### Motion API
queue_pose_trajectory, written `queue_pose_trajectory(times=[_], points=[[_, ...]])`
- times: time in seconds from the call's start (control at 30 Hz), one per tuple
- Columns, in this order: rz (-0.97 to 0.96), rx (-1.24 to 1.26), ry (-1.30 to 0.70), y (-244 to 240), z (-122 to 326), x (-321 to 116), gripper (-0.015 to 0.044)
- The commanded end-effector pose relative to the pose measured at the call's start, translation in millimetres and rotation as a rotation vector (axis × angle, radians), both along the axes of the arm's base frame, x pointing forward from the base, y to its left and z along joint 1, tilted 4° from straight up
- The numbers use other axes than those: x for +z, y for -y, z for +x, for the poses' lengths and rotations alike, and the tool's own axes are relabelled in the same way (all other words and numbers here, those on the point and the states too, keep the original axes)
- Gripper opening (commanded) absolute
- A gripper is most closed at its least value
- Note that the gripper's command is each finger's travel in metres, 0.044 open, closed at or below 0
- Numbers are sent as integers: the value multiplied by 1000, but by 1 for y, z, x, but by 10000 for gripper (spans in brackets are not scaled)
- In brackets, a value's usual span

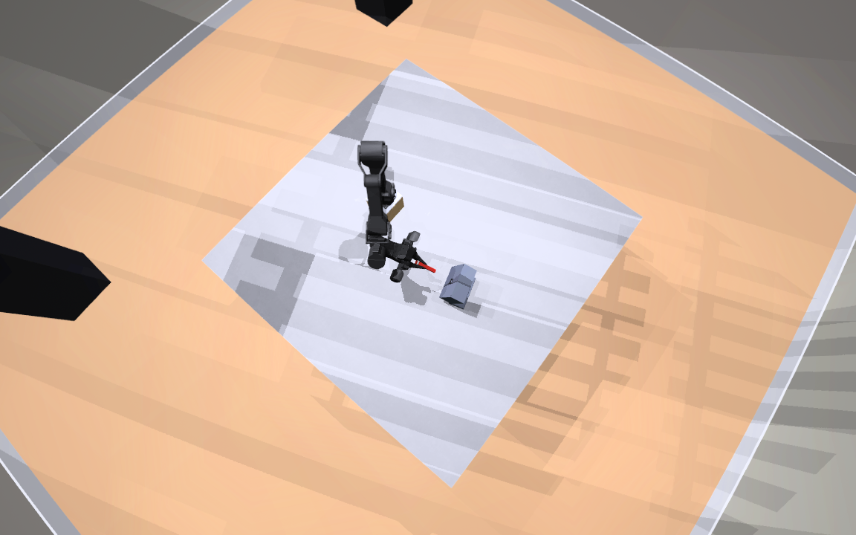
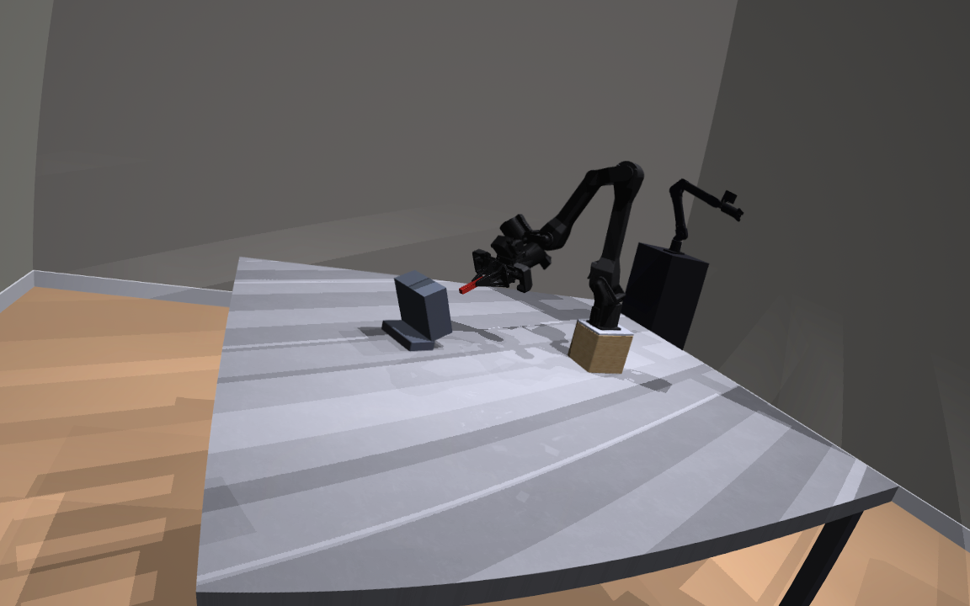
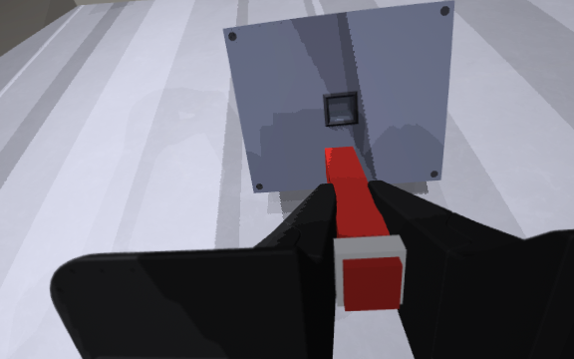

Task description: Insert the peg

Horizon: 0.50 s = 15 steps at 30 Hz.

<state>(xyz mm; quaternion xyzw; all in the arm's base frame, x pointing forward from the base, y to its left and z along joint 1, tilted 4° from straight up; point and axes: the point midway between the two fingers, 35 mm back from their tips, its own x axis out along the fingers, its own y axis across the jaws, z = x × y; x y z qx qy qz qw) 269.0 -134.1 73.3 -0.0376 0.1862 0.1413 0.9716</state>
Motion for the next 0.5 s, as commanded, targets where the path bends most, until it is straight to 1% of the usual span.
queue_pose_trajectory(times=[0.0, 0.47], points=[[6, 2, 1, -2, -1, -3, 0], [-6, -5, 14, -2, 11, -7, 0]])
